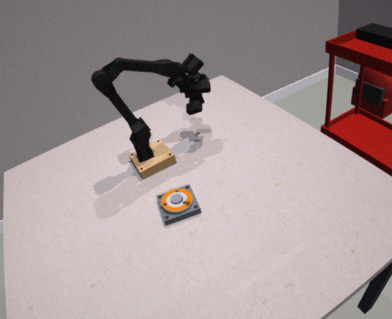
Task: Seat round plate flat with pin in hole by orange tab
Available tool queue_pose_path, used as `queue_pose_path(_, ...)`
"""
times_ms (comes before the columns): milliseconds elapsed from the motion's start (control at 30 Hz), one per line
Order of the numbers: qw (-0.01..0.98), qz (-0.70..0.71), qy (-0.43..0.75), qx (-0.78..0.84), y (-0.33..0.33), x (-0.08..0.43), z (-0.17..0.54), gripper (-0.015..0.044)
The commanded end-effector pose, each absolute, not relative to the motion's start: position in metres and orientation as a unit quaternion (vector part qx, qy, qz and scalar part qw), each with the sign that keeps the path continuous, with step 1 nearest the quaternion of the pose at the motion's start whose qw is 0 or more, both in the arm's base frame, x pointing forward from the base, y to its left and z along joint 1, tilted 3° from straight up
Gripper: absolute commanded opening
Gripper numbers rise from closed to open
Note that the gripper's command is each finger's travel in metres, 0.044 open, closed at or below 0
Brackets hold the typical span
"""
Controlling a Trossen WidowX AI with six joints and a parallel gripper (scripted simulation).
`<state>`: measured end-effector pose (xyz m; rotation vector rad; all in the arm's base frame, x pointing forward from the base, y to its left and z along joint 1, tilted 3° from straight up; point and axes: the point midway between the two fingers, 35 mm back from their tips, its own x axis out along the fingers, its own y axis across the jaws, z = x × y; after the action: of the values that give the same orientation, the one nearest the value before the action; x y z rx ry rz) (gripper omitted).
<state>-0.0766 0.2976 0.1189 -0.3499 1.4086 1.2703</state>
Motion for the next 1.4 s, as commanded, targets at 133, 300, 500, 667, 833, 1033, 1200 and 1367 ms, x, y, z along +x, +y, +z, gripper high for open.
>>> queue_pose_path(133,0.656,0.43,0.606,-0.131,0.315,0.032,0.111,0.0)
queue_pose_path(300,0.705,0.326,0.62,-0.109,0.3,0.119,0.104,0.0)
queue_pose_path(500,0.725,0.24,0.642,-0.07,0.27,0.183,0.098,0.0)
queue_pose_path(667,0.732,0.194,0.649,-0.074,0.241,0.226,0.095,0.0)
queue_pose_path(833,0.73,0.121,0.668,-0.077,0.178,0.286,0.09,0.0)
queue_pose_path(1033,0.709,0.059,0.699,-0.068,0.115,0.32,0.083,0.0)
queue_pose_path(1200,0.701,0.041,0.709,-0.064,0.093,0.328,0.081,0.0)
queue_pose_path(1367,0.701,0.041,0.709,-0.064,0.093,0.328,0.074,0.0)
